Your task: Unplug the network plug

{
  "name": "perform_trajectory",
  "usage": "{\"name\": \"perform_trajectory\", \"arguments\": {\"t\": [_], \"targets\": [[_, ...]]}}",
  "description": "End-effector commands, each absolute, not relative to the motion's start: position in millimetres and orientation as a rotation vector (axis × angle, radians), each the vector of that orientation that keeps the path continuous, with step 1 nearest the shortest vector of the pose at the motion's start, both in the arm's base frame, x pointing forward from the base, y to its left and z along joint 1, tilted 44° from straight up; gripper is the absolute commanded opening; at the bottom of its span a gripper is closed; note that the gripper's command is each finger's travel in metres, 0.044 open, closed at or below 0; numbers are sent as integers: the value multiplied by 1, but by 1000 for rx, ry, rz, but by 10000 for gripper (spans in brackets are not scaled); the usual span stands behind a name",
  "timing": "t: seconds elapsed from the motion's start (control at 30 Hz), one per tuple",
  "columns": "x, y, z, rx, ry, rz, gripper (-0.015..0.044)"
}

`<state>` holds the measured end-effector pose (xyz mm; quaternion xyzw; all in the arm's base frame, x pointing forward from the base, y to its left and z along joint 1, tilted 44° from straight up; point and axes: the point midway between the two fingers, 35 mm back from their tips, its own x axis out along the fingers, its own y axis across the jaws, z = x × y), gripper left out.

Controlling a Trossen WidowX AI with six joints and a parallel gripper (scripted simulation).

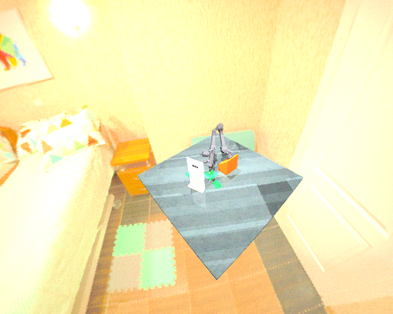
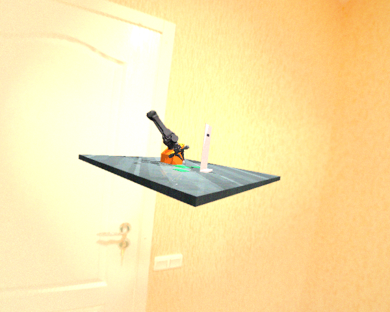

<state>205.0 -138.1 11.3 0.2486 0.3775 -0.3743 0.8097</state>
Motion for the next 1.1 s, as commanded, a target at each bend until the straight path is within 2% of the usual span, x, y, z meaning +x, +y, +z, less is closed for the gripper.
{"name": "perform_trajectory", "arguments": {"t": [0.0,1.07], "targets": [[204,-141,7,529,814,-798,0],[198,-159,-12,526,811,-799,0]]}}
